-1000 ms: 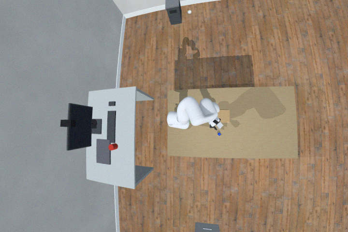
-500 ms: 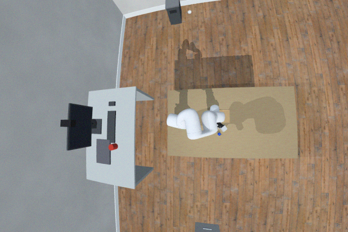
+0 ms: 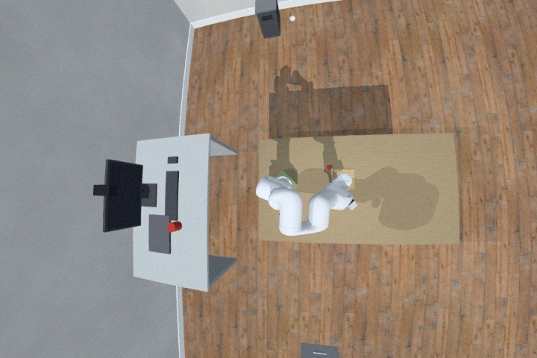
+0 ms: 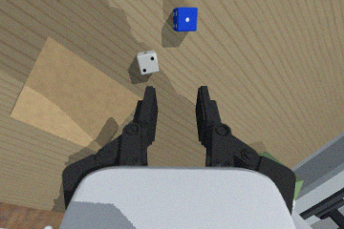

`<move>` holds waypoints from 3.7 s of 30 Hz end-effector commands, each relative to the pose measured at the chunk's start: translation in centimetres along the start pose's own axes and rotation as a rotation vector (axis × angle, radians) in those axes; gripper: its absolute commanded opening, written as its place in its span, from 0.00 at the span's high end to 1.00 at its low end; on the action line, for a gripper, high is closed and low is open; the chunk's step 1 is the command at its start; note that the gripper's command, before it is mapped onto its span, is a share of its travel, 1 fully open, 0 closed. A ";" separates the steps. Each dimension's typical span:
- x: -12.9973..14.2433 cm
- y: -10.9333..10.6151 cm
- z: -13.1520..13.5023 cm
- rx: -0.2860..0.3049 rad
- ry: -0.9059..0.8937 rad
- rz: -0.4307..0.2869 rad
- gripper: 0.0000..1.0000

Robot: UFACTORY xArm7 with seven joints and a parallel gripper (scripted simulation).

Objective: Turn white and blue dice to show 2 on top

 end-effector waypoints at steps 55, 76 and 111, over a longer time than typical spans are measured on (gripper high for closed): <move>-4.3 0.2 1.1 -0.226 0.645 -0.314 0.00; -3.6 1.8 1.1 -0.127 1.260 -0.365 0.00; -3.5 2.2 1.2 -0.103 1.397 -0.367 0.58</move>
Point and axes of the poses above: the point where the finger pads meet when closed, its own y axis out along the fingers, its own z axis across the jaws, x = y × z, the point moved 9 cm from there along -y, back along the fingers, and after that the axes turned 15 degrees about -y, right-handed, at the moved point
